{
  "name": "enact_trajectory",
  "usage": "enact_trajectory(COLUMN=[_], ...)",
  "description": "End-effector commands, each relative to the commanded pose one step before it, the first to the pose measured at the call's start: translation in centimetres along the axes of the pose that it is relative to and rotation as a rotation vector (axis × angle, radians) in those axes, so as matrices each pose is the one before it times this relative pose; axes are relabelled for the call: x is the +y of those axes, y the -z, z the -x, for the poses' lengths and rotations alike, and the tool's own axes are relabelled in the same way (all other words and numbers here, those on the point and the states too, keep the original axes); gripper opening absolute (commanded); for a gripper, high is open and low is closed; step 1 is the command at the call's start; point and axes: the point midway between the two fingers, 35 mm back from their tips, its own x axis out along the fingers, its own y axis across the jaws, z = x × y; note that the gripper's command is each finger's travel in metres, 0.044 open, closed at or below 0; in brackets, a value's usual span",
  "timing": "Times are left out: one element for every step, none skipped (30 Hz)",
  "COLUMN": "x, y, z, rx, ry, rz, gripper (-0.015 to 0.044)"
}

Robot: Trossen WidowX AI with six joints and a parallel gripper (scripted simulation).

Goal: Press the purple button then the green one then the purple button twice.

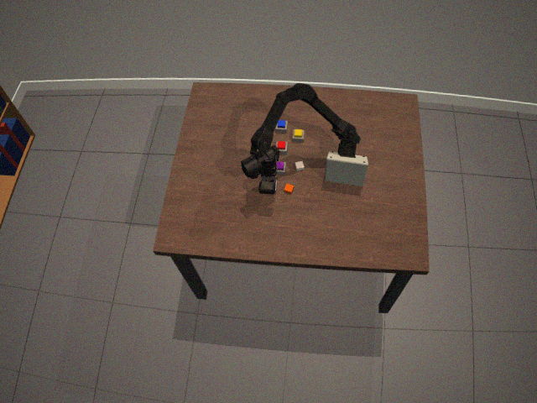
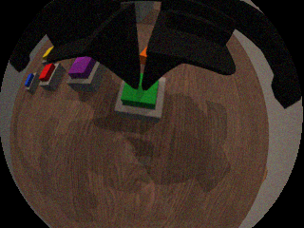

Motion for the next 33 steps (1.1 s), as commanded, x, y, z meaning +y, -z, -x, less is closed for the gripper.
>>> enact_trajectory(x=[-0.063, -0.005, -0.005, -0.005, -0.003, -0.001, 0.0, 0.0, 0.0, 0.0, 0.0, 0.0, 0.0, 0.0, 0.0, 0.0, 0.0, 0.0, 0.0, 0.0, 0.0, 0.0, 0.0, 0.079, 0.007, -0.01, -0.021, -0.01, 0.0, 0.0, 0.0, 0.015, 0.039], y=[0.073, 0.006, 0.007, 0.006, 0.004, 0.001, 0.0, 0.0, 0.0, 0.0, 0.0, 0.0, 0.0, 0.0, 0.0, 0.0, 0.0, 0.0, 0.0, 0.0, 0.0, 0.0, 0.0, -0.047, -0.015, 0.013, 0.033, 0.015, 0.0, 0.0, 0.0, -0.023, -0.058], z=[-0.642, -0.161, -0.161, -0.131, -0.079, -0.026, 0.0, 0.0, 0.0, 0.0, 0.0, 0.0, 0.0, 0.0, 0.0, 0.0, 0.0, 0.0, 0.0, 0.0, 0.0, 0.0, 0.0, 0.347, 0.793, 1.2, 0.807, 0.27, 0.0, 0.0, 0.0, 0.248, 0.749], rx=[-0.00096, 0.00001, 0.00001, 0.00001, 0.00001, 0.0, 0.0, 0.0, 0.0, 0.0, 0.0, 0.0, 0.0, 0.0, 0.0, 0.0, 0.0, 0.0, 0.0, 0.0, 0.0, 0.0, 0.0, -0.00038, 0.00011, 0.00023, 0.00018, 0.00007, 0.0, 0.0, 0.0, -0.00002, -0.00004], ry=[0.00492, 0.00012, 0.00013, 0.00011, 0.00007, 0.00002, 0.0, 0.0, 0.0, 0.0, 0.0, 0.0, 0.0, 0.0, 0.0, 0.0, 0.0, 0.0, 0.0, 0.0, 0.0, 0.0, 0.0, -0.00441, 0.00051, 0.00108, 0.00093, 0.00035, 0.0, 0.0, 0.0, -0.00025, -0.00066], rz=[0.0061, 0.0, 0.0, 0.0, 0.0, 0.0, 0.0, 0.0, 0.0, 0.0, 0.0, 0.0, 0.0, 0.0, 0.0, 0.0, 0.0, 0.0, 0.0, 0.0, 0.0, 0.0, 0.0, -0.0054, 0.0015, 0.0022, 0.0014, 0.0005, 0.0, 0.0, 0.0, 0.0001, 0.0002], gripper=[0.002, 0.002, 0.002, 0.002, 0.002, 0.002, 0.002, 0.002, 0.002, 0.002, 0.002, 0.002, 0.002, 0.002, 0.002, 0.002, 0.002, 0.002, 0.002, 0.002, 0.002, 0.002, 0.002, 0.002, 0.002, 0.002, 0.002, 0.002, 0.002, 0.002, 0.002, 0.002, 0.002])
